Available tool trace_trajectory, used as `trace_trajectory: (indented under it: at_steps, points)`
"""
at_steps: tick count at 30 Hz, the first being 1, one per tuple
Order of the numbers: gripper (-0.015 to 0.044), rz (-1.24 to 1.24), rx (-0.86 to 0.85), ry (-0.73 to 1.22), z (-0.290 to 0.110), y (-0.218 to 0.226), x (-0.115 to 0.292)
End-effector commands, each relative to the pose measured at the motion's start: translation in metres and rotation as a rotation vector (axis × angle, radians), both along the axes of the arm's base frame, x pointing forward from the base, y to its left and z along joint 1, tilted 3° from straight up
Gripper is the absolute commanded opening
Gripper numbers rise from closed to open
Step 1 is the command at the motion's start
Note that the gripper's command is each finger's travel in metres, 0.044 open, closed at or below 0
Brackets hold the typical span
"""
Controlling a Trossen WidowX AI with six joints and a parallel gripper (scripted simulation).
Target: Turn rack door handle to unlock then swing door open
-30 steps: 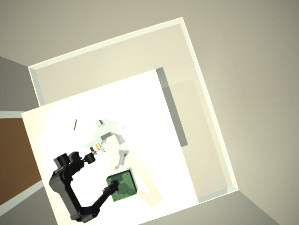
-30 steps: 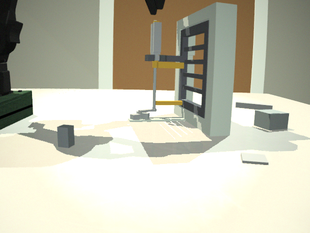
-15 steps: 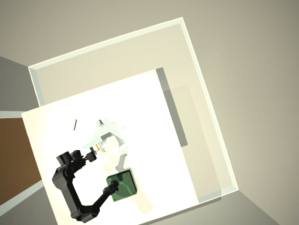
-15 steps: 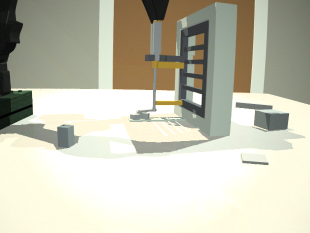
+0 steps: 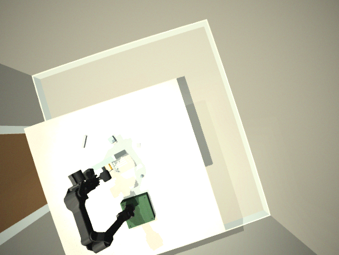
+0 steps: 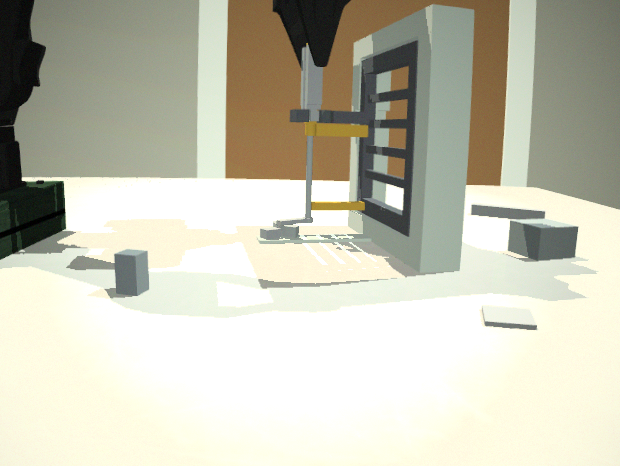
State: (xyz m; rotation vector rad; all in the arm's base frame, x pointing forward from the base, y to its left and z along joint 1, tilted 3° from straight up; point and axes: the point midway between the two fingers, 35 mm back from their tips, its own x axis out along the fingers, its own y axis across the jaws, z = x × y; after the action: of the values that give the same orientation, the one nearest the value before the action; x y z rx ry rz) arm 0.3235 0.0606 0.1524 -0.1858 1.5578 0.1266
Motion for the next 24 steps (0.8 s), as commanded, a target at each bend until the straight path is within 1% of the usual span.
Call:
trace_trajectory:
  at_steps: [1,13,20,24]
  points:
    - [0.028,0.005,-0.004,-0.002,-0.006,-0.001,0.0]
    - [0.028,0.005,-0.004,-0.001,-0.023,-0.002,-0.002]
    - [0.0097,0.005,-0.004,-0.001,-0.023,-0.002,-0.002]
    - [0.007,0.005,-0.004,-0.001,-0.023,-0.002,-0.002]
